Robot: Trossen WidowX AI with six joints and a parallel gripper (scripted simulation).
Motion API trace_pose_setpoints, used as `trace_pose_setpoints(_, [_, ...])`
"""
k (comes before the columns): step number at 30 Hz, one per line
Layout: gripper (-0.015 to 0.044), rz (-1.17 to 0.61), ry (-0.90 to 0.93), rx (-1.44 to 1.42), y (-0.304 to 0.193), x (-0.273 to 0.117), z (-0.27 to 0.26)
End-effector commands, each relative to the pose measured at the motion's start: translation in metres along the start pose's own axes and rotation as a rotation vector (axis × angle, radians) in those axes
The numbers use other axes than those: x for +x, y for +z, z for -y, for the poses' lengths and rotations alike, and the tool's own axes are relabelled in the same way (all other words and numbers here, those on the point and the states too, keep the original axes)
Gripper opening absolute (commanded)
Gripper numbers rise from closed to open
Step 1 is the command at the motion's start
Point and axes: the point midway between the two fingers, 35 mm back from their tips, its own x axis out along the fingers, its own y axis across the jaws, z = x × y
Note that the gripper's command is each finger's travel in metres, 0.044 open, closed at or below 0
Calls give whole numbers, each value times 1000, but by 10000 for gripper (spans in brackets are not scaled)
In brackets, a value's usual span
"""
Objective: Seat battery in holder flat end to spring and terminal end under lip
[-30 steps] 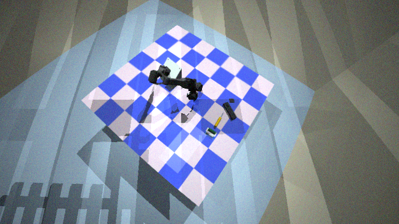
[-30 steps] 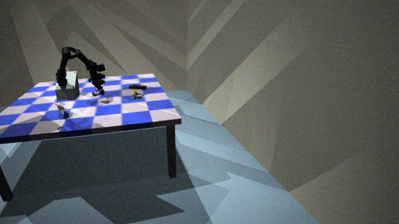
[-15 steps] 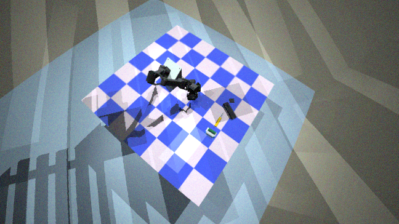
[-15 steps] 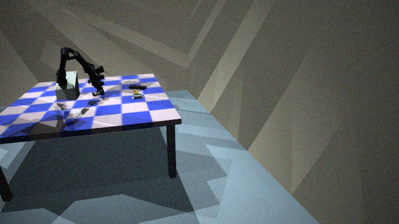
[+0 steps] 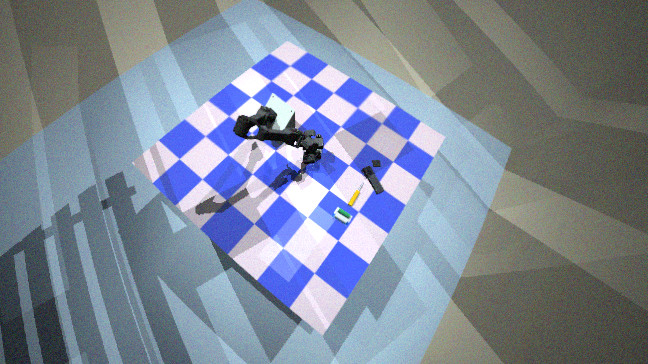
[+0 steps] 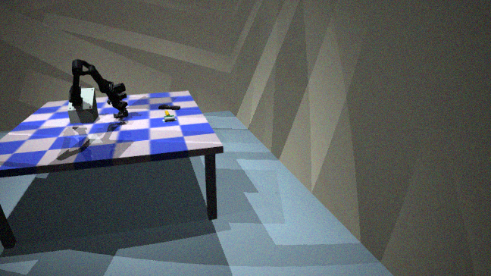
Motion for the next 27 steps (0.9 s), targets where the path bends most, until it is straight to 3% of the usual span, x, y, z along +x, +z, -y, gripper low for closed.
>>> trace_pose_setpoints(1, [87,22,1,-5,-4,0,2])
trace_pose_setpoints(27, [87,16,9,-7,-25,-7,1])
